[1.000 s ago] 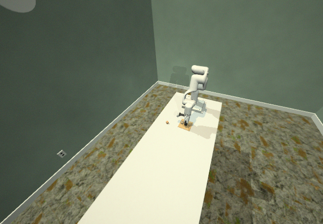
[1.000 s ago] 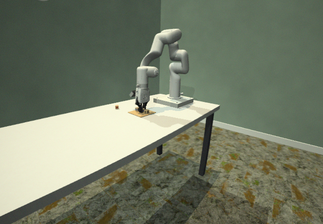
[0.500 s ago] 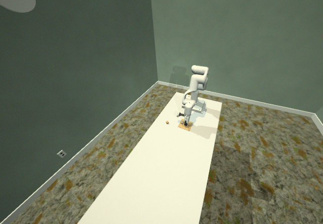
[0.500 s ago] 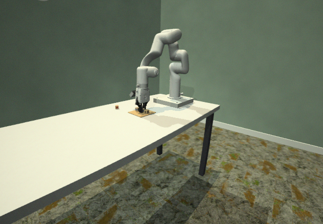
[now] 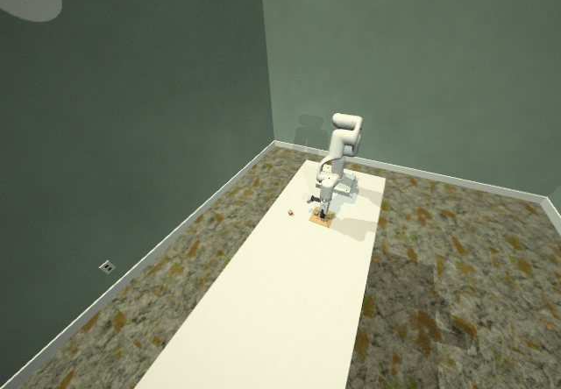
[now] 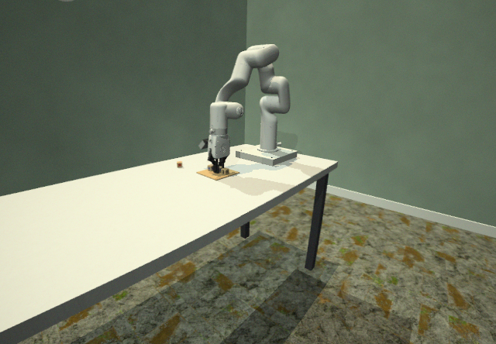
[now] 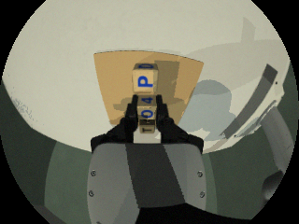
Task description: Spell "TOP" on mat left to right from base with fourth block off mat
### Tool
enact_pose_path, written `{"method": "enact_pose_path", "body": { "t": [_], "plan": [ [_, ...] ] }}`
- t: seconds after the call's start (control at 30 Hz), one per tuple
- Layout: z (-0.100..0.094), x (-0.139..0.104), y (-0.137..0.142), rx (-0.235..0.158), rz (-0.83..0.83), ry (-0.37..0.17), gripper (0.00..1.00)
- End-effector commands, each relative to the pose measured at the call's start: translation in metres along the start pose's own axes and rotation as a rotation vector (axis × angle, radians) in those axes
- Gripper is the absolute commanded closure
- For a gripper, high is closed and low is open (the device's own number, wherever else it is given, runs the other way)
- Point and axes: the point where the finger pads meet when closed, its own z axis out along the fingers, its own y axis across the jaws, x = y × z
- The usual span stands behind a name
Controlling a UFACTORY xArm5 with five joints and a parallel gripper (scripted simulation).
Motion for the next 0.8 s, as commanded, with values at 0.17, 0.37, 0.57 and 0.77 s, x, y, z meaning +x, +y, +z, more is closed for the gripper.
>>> {"method": "enact_pose_path", "body": {
  "t": [0.17,0.37,0.57,0.77],
  "plan": [
    [-0.001,0.0,-0.0013,0.003,0.0,0.0,0.74],
    [-0.001,0.0,-0.0013,0.003,0.0,0.0,0.66],
    [-0.001,0.0,-0.0013,0.003,0.0,0.0,0.58],
    [-0.001,0.0,-0.0013,0.003,0.0,0.0,0.58]
  ]
}}
